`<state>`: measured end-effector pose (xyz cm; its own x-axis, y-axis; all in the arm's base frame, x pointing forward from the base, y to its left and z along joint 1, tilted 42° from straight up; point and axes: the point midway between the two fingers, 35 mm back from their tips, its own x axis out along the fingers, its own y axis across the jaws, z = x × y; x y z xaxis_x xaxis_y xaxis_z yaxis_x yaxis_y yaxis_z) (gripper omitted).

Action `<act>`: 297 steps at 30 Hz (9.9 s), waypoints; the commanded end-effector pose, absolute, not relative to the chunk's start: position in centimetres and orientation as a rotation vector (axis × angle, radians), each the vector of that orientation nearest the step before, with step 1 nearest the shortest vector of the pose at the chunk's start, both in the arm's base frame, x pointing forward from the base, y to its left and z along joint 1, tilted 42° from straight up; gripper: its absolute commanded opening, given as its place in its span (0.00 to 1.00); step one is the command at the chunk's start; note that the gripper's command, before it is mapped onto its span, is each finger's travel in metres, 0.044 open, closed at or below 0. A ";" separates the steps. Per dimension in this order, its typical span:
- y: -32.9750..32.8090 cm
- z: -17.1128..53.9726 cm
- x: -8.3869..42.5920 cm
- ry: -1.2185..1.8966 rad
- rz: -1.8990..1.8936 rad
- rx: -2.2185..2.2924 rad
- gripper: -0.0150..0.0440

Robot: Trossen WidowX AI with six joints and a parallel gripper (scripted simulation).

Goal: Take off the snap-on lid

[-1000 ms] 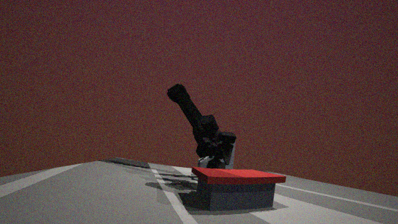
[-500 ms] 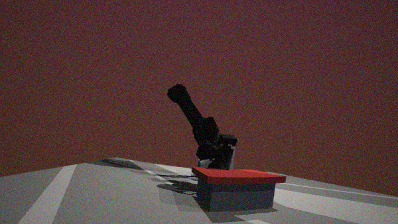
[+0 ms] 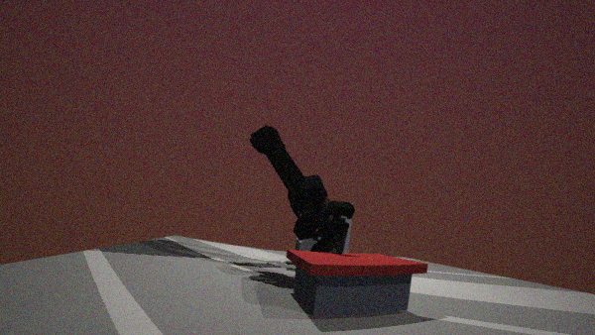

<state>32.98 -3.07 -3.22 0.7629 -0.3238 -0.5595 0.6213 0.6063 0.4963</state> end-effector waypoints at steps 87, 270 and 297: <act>-2.1 -2.1 32.8 0.445 -0.569 0.732 0.25; 7.1 6.6 38.1 0.442 -0.559 0.740 0.25; 8.8 8.5 38.1 0.443 -0.559 0.741 0.25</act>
